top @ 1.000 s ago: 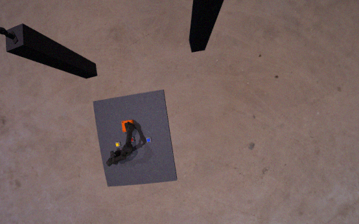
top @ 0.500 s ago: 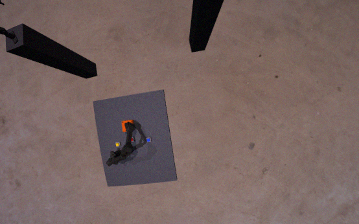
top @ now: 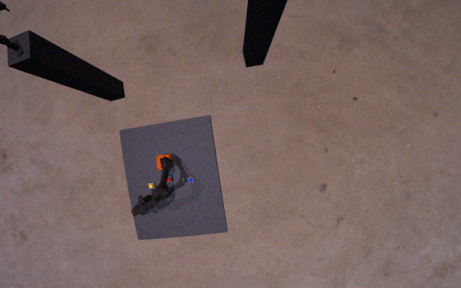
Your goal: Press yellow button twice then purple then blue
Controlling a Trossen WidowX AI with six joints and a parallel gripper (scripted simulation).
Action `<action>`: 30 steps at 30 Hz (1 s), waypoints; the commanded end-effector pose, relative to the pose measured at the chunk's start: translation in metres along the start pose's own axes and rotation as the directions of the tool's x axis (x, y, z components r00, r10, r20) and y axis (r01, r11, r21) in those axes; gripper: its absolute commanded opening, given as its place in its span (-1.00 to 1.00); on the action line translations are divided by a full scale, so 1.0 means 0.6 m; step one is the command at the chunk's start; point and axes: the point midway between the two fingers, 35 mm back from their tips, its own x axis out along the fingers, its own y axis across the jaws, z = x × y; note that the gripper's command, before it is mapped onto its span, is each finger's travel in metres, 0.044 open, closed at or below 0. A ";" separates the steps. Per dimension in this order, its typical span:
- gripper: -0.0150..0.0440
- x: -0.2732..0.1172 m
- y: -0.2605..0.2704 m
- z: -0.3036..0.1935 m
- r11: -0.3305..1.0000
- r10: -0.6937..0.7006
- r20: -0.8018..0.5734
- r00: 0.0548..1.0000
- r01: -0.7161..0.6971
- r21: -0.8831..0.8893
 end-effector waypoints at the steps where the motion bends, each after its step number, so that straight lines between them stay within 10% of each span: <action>1: -0.42 -0.068 -0.001 -0.001 1.000 -0.016 0.013 1.000 0.016 -0.008; 7: -0.42 -0.073 0.017 0.003 1.000 -0.021 0.012 1.000 0.021 -0.004; 30: -0.42 -0.064 0.555 -0.138 1.000 -0.002 0.009 1.000 0.002 0.001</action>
